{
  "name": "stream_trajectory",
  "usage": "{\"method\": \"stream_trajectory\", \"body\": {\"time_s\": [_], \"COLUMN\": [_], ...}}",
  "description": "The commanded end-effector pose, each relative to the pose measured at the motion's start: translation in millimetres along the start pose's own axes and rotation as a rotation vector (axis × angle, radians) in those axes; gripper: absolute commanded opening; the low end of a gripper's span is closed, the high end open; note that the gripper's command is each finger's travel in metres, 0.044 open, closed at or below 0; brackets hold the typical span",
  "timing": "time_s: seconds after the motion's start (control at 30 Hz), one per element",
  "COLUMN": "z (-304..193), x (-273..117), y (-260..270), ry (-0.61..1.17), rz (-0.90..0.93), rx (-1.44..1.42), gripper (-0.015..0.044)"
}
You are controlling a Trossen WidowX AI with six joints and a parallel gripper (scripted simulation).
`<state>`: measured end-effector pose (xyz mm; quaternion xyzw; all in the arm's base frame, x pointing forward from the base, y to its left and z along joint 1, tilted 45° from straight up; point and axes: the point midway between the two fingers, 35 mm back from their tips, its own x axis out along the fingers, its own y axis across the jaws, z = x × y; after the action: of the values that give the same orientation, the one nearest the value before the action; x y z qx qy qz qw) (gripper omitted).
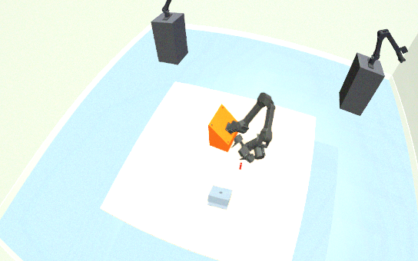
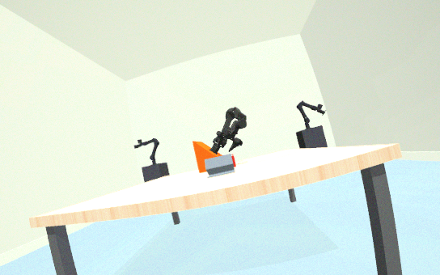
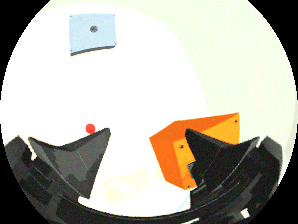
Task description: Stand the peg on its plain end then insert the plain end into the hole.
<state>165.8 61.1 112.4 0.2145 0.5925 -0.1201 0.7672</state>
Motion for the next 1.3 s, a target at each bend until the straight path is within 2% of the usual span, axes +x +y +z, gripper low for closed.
{"method": "stream_trajectory", "body": {"time_s": [0.0, 0.33, 0.6, 0.73, 1.03, 1.27], "z": [-2, 1, 17, 28, 28, 28], "x": [1, -1, -9, -15, -15, -14], "y": [4, 19, 31, 35, 36, 36], "ry": [0.098, 0.332, 0.440, 0.459, 0.458, 0.411], "rz": [0.038, 0.224, 0.449, 0.557, 0.563, 0.599], "rx": [-0.014, -0.006, 0.031, 0.054, 0.051, -0.105], "gripper": [0.0440, 0.0440, 0.0440, 0.0440, 0.0440, 0.0440]}}
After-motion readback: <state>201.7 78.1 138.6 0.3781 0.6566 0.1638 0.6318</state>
